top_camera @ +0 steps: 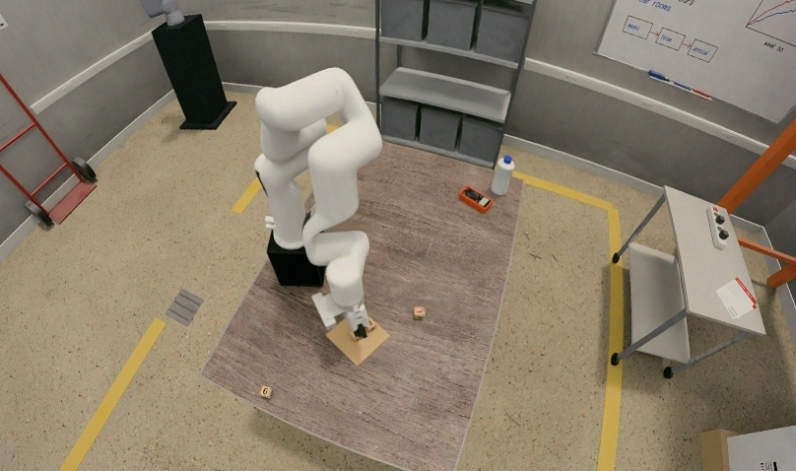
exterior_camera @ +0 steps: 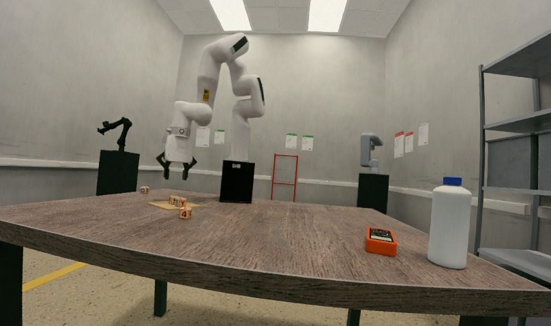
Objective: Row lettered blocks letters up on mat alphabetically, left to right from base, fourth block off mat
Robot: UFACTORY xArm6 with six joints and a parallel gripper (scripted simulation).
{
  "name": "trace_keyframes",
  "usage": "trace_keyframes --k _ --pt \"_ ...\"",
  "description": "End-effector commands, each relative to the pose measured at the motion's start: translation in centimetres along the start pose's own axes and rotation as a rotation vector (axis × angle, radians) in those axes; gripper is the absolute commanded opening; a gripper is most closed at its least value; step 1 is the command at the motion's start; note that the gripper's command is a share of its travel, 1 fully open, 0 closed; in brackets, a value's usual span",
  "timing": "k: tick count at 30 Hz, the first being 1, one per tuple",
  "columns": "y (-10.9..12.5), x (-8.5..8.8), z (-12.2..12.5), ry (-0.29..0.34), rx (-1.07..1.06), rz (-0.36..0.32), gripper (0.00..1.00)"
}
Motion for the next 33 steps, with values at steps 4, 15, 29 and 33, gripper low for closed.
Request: trace_keyframes --k 4,15,29,33 --pt "0.01 0.05 -0.08 -0.002 0.000 0.000 0.69" --pt "0.01 0.04 -0.08 -0.002 0.000 0.000 0.69" --pt "0.01 -0.37 -0.08 -0.003 0.000 -0.001 0.69" --pt "0.01 -0.62 -0.08 -0.003 0.000 -0.001 0.69"
Point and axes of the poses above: the point where the finger pads meet when closed, its own x axis back along the fingers, its own z axis across the jaws, y = z × x, the point moved 4 cm from there along x, back along the fingers, and after that the axes turned 1 degree about x, right-handed, at the moved point
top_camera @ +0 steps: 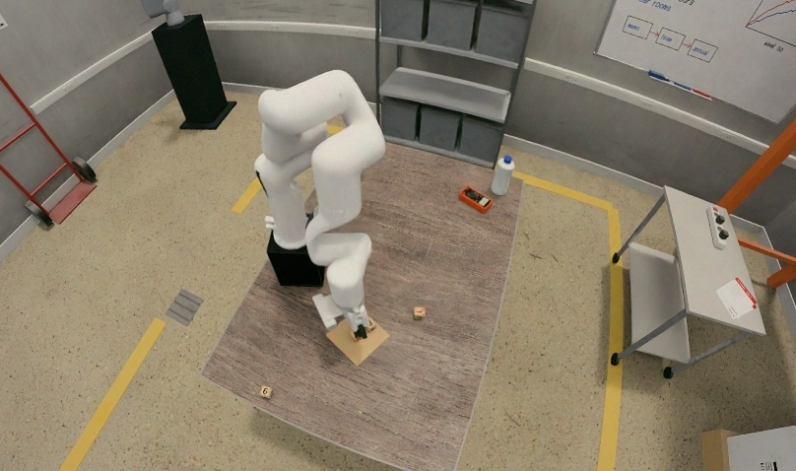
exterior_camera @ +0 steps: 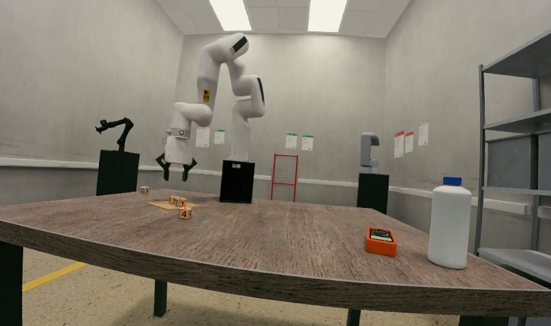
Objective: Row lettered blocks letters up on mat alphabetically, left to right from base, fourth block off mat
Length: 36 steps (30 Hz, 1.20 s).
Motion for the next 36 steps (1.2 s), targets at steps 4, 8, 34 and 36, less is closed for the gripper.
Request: trace_keyframes --k 4,8,34,36 --pt "0.0 -0.4 -0.1 -0.005 0.000 -0.003 0.69" --pt "0.0 -0.9 0.0 -0.005 0.000 -0.003 0.69" --pt "0.0 -4.5 0.0 -0.005 0.000 -0.003 0.69" --pt "0.0 -4.6 0.0 -0.005 0.000 -0.003 0.69"
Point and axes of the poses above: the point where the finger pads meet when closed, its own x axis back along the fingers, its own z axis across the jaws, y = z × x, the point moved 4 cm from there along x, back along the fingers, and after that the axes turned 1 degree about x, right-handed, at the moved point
